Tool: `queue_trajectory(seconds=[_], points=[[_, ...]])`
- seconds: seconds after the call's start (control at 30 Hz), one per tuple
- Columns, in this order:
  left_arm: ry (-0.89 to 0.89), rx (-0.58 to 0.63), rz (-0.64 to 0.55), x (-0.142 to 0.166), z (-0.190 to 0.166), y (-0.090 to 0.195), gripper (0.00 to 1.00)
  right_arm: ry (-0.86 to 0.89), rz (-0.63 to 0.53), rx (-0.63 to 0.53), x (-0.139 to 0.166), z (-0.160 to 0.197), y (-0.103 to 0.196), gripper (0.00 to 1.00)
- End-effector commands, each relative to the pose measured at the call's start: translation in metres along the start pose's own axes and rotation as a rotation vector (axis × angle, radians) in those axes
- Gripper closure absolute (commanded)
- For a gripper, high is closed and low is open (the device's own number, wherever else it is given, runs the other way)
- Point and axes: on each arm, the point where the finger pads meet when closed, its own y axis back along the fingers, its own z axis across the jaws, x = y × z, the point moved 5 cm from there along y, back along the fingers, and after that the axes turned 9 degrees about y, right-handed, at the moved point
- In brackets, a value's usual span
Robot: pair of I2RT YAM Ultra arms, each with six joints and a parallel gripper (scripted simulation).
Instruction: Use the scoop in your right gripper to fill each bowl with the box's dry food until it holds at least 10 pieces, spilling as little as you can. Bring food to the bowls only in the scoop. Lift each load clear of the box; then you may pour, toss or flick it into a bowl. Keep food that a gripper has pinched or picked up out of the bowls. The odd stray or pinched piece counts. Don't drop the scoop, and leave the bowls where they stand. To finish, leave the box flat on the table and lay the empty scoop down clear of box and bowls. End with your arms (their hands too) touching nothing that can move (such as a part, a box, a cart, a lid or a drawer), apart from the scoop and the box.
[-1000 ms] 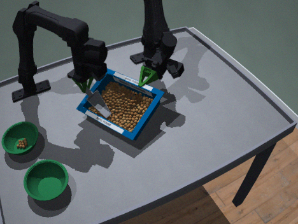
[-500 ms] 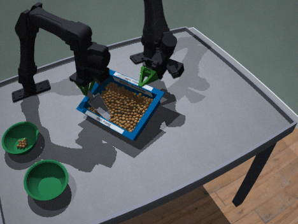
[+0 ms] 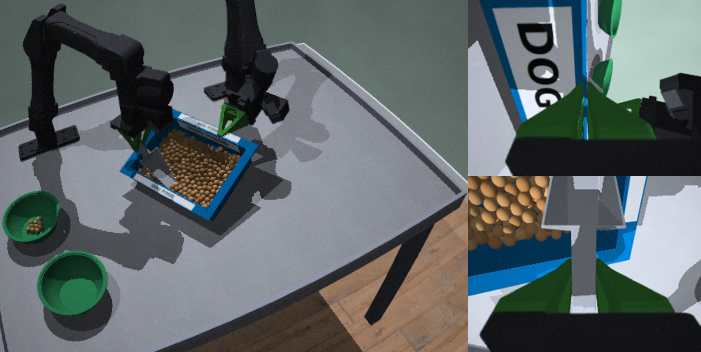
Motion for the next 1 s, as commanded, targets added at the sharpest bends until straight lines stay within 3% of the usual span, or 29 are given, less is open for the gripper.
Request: queue_trajectory(seconds=[0.0,0.1,0.97], points=[[-0.145,0.104,0.001,0.001,-0.042,0.003,1.00,-0.001,-0.100,0.013,-0.011,-0.004,0.007,1.00],[-0.145,0.104,0.001,0.001,-0.042,0.003,1.00,0.000,-0.081,0.010,-0.008,-0.004,0.007,1.00],[-0.145,0.104,0.001,0.001,-0.042,0.003,1.00,-0.002,-0.282,0.039,-0.041,-0.008,-0.013,1.00]])
